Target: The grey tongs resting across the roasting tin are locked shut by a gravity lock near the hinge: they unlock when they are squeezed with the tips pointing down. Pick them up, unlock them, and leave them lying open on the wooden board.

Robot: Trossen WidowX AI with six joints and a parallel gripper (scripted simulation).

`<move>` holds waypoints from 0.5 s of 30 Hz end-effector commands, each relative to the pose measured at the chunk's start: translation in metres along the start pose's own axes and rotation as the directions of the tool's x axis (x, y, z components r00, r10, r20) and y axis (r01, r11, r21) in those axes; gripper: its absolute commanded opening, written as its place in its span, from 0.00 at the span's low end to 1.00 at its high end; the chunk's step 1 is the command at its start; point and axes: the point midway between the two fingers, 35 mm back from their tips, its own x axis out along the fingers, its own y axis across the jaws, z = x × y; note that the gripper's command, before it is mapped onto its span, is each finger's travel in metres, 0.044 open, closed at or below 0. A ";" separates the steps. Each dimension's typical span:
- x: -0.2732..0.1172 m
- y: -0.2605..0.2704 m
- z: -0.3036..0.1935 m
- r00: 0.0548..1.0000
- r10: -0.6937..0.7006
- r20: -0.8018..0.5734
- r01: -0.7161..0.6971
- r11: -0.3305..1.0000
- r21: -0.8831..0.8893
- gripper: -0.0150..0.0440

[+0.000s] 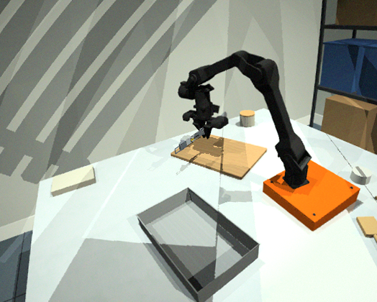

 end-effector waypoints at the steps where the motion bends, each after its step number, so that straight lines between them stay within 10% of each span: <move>1: 0.000 0.000 0.008 1.000 0.000 0.001 0.000 0.991 0.137 0.00; 15: 0.000 -0.003 0.036 1.000 -0.002 0.003 -0.001 0.764 0.645 0.00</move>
